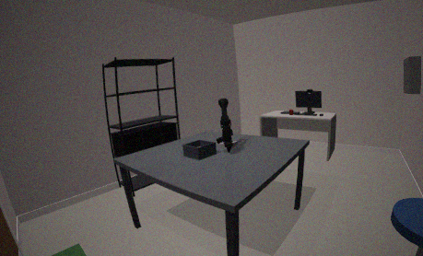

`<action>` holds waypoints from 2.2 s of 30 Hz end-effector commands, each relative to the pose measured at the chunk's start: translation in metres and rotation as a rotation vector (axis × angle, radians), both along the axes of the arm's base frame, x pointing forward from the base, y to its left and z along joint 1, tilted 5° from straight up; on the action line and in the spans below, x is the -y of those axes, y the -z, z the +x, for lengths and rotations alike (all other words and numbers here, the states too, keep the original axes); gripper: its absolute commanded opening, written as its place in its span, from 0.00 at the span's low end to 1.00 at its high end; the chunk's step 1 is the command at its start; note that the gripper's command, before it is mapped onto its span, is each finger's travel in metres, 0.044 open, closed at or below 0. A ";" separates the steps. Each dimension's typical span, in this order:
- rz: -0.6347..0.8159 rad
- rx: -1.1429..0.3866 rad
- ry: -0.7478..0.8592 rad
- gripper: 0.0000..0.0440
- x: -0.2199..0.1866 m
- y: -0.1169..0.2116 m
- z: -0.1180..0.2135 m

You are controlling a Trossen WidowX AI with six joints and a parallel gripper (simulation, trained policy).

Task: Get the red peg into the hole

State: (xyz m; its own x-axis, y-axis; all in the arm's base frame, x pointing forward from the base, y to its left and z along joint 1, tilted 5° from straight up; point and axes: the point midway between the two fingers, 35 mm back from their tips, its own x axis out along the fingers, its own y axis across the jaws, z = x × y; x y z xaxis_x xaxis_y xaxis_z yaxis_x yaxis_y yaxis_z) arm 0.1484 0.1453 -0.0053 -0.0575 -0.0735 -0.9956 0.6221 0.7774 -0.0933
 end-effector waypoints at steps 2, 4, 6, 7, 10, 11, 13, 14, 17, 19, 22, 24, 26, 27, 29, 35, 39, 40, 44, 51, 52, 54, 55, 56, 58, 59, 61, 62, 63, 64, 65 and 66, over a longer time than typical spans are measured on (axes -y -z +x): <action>-0.039 -0.030 -0.001 0.02 0.004 0.004 -0.003; -0.050 -0.025 -0.008 0.00 0.004 0.002 -0.001; -0.048 -0.001 -0.015 0.00 0.002 -0.005 0.005; -0.047 0.009 -0.019 0.00 0.000 -0.009 0.008; -0.044 0.038 -0.032 0.00 -0.002 -0.020 0.015; -0.043 0.048 -0.034 0.00 -0.003 -0.024 0.017; -0.043 0.067 -0.038 0.00 -0.003 -0.032 0.021; -0.043 0.076 -0.039 0.00 -0.003 -0.037 0.023; -0.046 0.102 -0.041 0.00 -0.002 -0.050 0.030; -0.048 0.119 -0.040 0.00 -0.002 -0.059 0.034; -0.051 0.146 -0.032 0.00 0.000 -0.074 0.041; -0.052 0.165 -0.023 0.00 0.001 -0.083 0.046; -0.052 0.184 -0.010 0.00 0.003 -0.093 0.051; -0.053 0.194 -0.002 0.00 0.003 -0.098 0.054; -0.056 0.212 0.016 0.00 0.006 -0.107 0.060; -0.070 0.256 0.086 0.00 0.019 -0.124 0.077; -0.082 0.284 0.135 0.00 0.030 -0.131 0.092; -0.085 0.290 0.146 0.00 0.033 -0.132 0.095; -0.097 0.310 0.186 0.00 0.046 -0.136 0.110; -0.119 0.334 0.233 0.00 0.072 -0.136 0.135; -0.121 0.336 0.236 0.00 0.075 -0.135 0.139; -0.126 0.338 0.242 0.00 0.083 -0.133 0.146; -0.128 0.339 0.243 0.00 0.087 -0.132 0.149; -0.129 0.339 0.244 0.00 0.090 -0.131 0.152; -0.132 0.338 0.243 0.00 0.098 -0.128 0.159; -0.132 0.337 0.242 0.00 0.101 -0.126 0.162; -0.131 0.333 0.236 0.00 0.108 -0.122 0.167; -0.130 0.330 0.233 0.00 0.111 -0.120 0.170; -0.128 0.326 0.228 0.00 0.114 -0.118 0.172; -0.126 0.322 0.223 0.00 0.116 -0.116 0.174; -0.124 0.318 0.217 0.00 0.119 -0.114 0.176; -0.122 0.313 0.210 0.00 0.122 -0.112 0.178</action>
State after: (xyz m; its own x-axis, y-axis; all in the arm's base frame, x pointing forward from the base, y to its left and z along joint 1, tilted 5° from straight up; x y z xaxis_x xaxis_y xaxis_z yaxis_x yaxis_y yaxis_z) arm 0.3185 0.0320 0.1126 0.2277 -0.2213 -0.9482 0.7906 0.6105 0.0474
